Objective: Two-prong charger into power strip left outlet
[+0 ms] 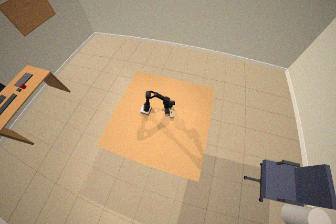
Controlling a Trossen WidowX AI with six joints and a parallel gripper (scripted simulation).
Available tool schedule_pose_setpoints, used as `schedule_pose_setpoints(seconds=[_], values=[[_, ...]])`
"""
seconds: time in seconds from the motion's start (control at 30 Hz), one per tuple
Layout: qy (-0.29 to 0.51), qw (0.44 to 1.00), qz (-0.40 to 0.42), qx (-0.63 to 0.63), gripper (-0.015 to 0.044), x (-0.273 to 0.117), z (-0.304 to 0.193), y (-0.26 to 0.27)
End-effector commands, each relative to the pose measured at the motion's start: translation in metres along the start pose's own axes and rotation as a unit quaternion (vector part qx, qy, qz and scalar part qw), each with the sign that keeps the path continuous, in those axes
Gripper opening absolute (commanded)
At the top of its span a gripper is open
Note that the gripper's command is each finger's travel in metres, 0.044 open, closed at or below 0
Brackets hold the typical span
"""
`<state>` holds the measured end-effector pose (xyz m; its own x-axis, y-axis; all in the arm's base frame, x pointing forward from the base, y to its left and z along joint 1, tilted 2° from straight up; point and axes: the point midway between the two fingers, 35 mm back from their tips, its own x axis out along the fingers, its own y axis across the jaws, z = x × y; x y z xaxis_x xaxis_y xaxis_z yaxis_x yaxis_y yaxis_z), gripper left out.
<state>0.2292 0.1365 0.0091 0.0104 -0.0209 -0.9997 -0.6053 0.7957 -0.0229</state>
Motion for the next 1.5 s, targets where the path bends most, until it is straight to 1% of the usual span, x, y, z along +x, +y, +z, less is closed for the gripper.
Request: schedule_pose_setpoints(seconds=[0.0, 1.47], values=[[0.001, 1.000, 0.002, -0.002, 0.0440, 0.001, -0.003, 0.001], [0.003, 1.000, 0.002, -0.002, 0.0440, 0.004, -0.059, 0.000]])
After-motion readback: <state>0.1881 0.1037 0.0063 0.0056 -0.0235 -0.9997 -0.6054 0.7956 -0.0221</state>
